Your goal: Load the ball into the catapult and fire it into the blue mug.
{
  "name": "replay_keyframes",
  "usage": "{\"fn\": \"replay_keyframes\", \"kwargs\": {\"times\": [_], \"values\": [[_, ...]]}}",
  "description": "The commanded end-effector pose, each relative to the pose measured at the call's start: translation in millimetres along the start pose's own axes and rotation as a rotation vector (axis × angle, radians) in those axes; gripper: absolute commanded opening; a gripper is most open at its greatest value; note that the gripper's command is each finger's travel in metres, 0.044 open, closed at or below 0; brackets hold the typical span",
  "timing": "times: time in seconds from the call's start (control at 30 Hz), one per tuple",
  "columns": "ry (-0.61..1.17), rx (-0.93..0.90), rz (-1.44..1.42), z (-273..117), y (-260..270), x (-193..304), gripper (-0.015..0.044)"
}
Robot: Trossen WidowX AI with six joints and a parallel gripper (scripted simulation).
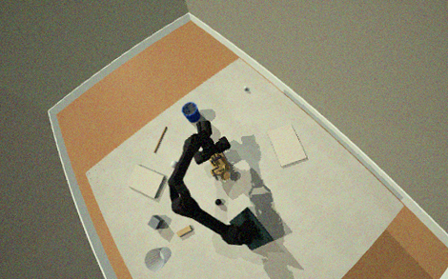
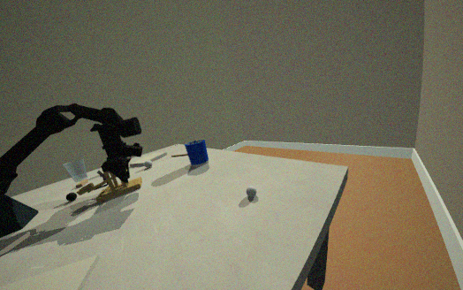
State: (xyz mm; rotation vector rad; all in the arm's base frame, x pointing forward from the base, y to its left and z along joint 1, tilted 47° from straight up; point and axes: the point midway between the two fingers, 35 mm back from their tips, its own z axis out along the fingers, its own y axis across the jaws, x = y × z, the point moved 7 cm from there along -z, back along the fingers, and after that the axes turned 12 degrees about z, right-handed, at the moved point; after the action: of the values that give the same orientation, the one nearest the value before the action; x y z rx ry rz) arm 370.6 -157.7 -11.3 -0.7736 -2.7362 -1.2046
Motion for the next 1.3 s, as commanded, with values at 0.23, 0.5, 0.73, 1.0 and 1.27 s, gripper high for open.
{"fn": "replay_keyframes", "kwargs": {"times": [0.23, 0.5, 0.73, 1.0, 1.27], "values": [[-0.001, 0.002, 0.0, -25.1, -0.2, -1.2, 0.0032], [0.001, 0.001, 0.006, -47.8, -0.8, -1.0, 0.0], [0.001, 0.001, 0.007, -37.0, -1.0, -1.6, 0.0], [0.002, 0.0, 0.008, -23.8, -1.1, -1.9, 0.0], [0.002, -0.001, 0.01, -10.8, -1.2, -1.6, 0.0]]}}
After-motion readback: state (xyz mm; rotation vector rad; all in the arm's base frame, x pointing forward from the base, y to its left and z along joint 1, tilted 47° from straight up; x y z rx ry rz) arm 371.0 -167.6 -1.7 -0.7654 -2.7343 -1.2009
